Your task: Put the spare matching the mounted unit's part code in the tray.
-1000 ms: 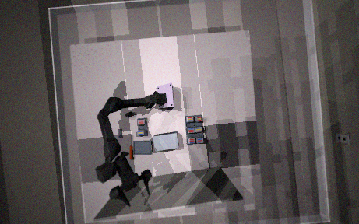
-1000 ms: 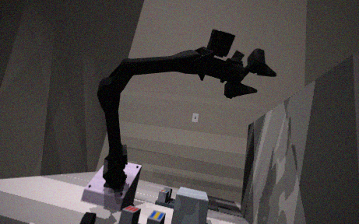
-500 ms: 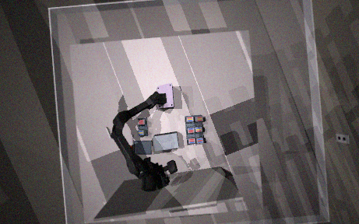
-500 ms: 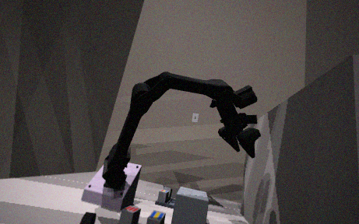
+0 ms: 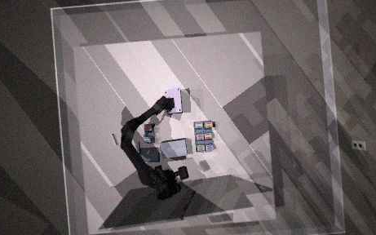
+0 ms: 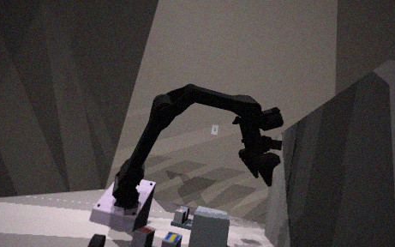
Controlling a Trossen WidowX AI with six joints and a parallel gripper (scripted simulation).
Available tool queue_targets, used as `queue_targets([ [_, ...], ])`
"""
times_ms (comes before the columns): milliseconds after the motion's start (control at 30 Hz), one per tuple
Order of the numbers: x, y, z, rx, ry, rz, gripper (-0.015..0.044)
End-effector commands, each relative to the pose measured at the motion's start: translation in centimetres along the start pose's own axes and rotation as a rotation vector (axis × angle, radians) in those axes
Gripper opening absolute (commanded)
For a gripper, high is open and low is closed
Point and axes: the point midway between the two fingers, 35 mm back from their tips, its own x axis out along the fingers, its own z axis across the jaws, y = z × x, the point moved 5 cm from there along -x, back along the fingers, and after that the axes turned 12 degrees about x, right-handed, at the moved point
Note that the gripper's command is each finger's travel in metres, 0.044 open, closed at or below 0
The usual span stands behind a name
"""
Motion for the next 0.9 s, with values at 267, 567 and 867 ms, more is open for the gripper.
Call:
queue_targets([
  [267,1.3,2.3,5.8,-0.201,-0.031,0.079,0.0440],
  [567,3.2,10.5,16.8,-0.659,-0.073,0.258,0.0440],
  [867,4.8,23.1,24.2,-1.166,-0.035,0.489,0.0440],
])
